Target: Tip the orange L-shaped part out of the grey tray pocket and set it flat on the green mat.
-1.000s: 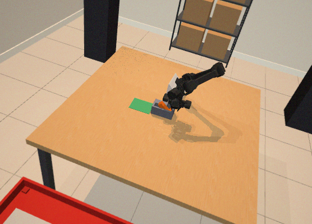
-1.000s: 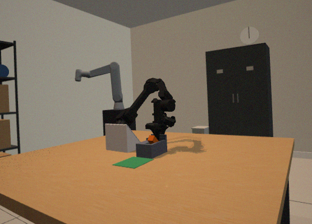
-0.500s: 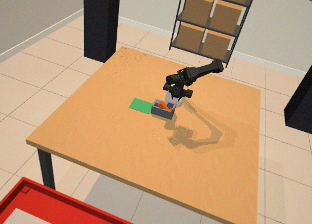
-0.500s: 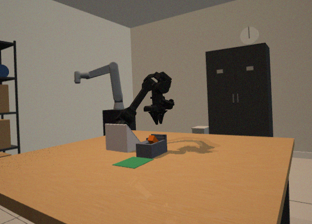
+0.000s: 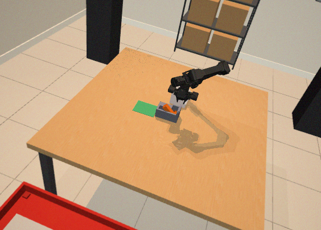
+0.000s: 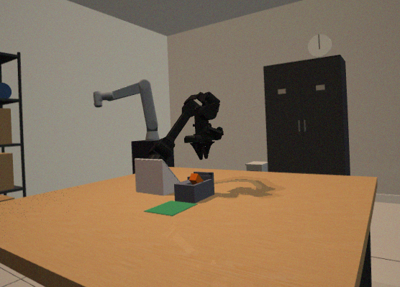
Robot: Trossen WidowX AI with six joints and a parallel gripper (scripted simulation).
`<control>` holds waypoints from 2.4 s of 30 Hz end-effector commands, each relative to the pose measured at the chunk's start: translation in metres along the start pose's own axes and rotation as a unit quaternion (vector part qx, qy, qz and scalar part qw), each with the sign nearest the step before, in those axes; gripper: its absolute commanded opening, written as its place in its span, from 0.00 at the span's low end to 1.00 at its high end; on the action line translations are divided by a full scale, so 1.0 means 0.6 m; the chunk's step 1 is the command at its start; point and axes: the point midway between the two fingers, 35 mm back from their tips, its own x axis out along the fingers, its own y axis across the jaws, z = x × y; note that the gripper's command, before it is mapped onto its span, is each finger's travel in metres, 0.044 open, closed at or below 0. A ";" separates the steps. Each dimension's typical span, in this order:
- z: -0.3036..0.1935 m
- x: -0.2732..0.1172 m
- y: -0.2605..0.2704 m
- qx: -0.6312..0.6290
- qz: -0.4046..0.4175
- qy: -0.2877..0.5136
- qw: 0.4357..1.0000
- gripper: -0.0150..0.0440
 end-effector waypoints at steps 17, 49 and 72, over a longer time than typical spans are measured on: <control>0.013 -0.004 -0.086 0.518 -0.004 0.004 0.855 0.73; 0.014 0.071 -0.125 0.706 -0.005 0.007 0.709 0.73; 0.013 0.122 -0.125 0.703 -0.007 0.006 0.711 0.68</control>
